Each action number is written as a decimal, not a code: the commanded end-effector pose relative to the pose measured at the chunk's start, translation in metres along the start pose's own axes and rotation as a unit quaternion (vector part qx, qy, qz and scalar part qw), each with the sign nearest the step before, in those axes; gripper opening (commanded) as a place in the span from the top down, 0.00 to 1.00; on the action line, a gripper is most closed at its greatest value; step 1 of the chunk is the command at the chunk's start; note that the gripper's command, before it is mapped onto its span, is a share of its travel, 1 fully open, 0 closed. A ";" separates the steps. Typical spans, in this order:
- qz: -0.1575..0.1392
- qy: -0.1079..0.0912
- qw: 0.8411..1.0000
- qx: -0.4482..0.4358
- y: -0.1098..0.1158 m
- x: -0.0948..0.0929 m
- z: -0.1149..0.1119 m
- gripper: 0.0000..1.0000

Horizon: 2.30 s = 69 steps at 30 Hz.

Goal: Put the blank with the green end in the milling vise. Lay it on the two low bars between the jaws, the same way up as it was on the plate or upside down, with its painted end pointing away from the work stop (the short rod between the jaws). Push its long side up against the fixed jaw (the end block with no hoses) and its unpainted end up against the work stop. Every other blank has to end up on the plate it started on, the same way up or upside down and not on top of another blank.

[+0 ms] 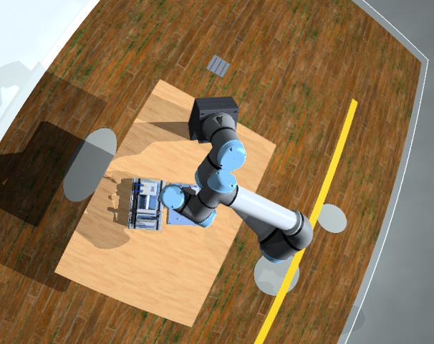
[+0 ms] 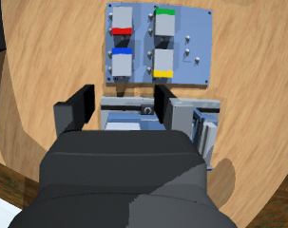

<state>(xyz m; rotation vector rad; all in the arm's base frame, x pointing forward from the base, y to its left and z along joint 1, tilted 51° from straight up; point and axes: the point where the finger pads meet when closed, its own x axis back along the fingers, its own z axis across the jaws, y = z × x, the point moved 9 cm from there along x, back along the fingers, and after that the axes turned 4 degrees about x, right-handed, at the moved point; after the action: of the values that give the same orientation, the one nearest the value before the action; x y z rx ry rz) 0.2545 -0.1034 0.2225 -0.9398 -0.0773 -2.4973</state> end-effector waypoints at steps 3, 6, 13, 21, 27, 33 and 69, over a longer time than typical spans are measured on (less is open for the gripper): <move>0.000 0.000 1.000 0.000 0.000 0.000 0.000 0.00; 0.000 0.000 1.000 0.000 0.000 0.000 0.000 0.00; 0.000 0.000 1.000 0.000 0.000 0.000 0.000 0.00; 0.000 0.000 1.000 0.000 -0.002 -0.060 0.001 0.00; 0.000 0.000 1.000 0.000 -0.002 -0.060 0.001 0.00; 0.000 0.000 1.000 0.000 -0.002 -0.060 0.001 0.00; 0.000 0.000 1.000 0.000 0.012 -0.060 0.005 0.00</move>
<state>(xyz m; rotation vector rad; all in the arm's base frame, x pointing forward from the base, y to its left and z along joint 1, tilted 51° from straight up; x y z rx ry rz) 0.3026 -0.0887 0.1865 -0.9398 -0.0773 -2.4973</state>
